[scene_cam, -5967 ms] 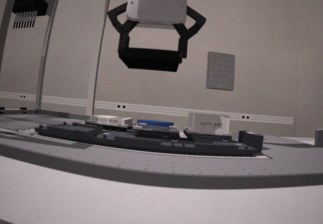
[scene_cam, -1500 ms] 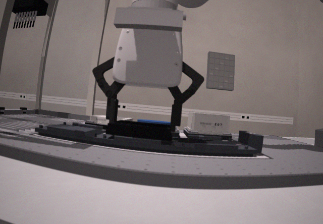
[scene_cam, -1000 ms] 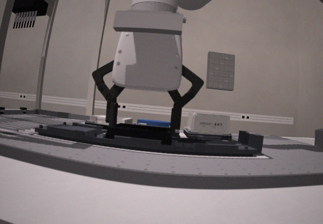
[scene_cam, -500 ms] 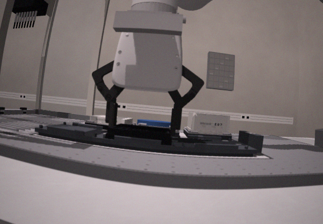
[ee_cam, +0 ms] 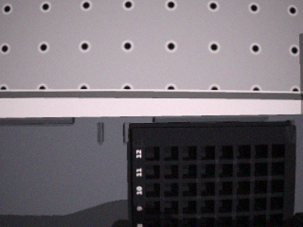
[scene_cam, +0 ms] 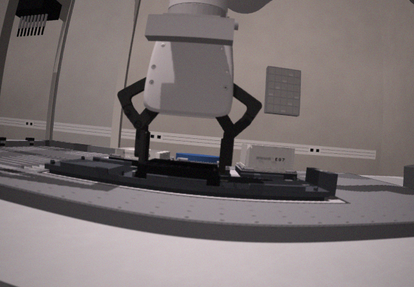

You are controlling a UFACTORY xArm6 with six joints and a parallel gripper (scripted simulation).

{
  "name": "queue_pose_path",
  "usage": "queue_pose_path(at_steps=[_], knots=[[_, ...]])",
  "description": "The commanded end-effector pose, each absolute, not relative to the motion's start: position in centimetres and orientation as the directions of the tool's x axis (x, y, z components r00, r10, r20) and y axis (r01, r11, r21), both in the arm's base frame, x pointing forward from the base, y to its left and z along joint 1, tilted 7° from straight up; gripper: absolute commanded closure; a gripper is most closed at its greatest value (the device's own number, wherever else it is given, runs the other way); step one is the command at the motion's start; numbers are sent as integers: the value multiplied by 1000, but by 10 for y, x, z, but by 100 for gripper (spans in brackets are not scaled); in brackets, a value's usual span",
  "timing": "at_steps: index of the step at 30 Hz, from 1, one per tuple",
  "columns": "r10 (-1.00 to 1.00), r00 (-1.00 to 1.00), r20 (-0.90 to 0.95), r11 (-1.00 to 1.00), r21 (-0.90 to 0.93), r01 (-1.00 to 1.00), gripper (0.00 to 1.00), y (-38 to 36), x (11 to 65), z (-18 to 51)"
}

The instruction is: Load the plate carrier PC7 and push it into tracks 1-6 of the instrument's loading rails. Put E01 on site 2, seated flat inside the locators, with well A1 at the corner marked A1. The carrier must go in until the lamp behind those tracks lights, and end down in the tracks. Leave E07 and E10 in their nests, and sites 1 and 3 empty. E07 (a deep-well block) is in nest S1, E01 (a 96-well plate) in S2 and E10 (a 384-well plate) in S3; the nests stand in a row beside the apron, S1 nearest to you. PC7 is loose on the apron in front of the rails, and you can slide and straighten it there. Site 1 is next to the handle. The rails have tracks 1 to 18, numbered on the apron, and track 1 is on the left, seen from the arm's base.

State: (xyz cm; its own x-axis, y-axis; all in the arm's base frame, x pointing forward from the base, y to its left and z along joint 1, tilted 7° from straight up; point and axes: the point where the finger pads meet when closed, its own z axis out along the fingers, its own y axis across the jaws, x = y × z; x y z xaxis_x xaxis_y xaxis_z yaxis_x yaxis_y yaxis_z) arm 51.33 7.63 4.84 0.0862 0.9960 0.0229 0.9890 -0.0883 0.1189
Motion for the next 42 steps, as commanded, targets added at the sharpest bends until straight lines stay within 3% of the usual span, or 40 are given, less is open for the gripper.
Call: queue_pose_path(at_steps=[1, 42], knots=[[996, 86, 24, -88, 123, 988, 0, 77, 515, 50], [996, 86, 24, -88, 123, 988, 0, 76, 509, 95]])
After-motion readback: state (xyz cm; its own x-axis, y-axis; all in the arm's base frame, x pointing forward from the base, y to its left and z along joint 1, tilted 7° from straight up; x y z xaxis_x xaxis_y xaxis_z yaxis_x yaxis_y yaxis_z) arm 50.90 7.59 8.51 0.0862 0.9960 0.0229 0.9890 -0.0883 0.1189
